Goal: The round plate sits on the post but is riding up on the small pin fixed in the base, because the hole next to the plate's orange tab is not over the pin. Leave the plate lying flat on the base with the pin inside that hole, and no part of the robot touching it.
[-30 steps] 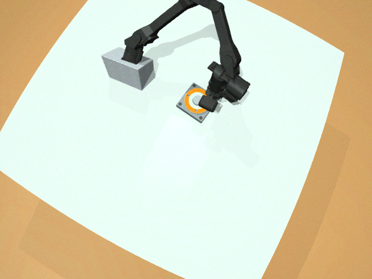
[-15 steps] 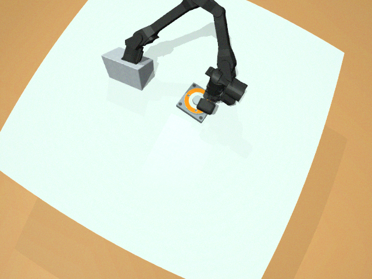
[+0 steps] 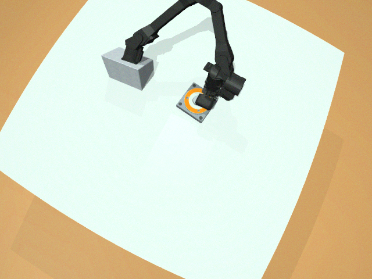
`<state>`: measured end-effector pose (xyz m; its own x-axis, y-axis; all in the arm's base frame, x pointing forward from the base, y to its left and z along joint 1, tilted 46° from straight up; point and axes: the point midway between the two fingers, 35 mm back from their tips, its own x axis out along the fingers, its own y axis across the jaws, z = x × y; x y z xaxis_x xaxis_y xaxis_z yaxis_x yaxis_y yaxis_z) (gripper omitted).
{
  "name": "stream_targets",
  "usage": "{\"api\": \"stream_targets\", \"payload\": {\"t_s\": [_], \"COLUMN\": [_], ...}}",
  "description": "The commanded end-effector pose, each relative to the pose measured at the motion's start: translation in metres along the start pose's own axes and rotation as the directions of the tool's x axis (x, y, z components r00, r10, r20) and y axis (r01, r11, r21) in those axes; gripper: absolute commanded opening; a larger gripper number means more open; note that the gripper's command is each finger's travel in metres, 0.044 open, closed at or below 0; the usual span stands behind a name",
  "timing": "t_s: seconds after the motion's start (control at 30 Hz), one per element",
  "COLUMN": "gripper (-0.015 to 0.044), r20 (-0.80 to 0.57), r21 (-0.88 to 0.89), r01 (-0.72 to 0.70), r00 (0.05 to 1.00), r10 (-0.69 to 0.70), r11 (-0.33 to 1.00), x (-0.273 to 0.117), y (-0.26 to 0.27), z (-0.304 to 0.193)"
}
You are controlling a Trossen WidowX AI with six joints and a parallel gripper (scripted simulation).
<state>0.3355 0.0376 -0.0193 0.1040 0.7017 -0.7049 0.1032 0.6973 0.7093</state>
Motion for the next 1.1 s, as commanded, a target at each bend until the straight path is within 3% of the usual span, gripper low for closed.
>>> {"api": "stream_targets", "payload": {"t_s": [0.0, 0.6, 0.9, 1.07], "gripper": [0.0, 0.0, 0.0, 0.0], "r20": [-0.007, -0.008, -0.008, -0.011], "r21": [0.01, 0.01, 0.011, 0.022], "r01": [-0.006, -0.006, -0.004, -0.01], "r00": [1.0, 1.0, 1.0, 1.0], "r10": [0.006, 0.006, 0.004, 0.01], "r11": [1.0, 1.0, 1.0, 1.0], "x": [0.001, 0.001, -0.043, -0.039], "y": [0.001, 0.006, 0.004, 0.003], "z": [-0.006, -0.014, -0.018, -0.021]}}
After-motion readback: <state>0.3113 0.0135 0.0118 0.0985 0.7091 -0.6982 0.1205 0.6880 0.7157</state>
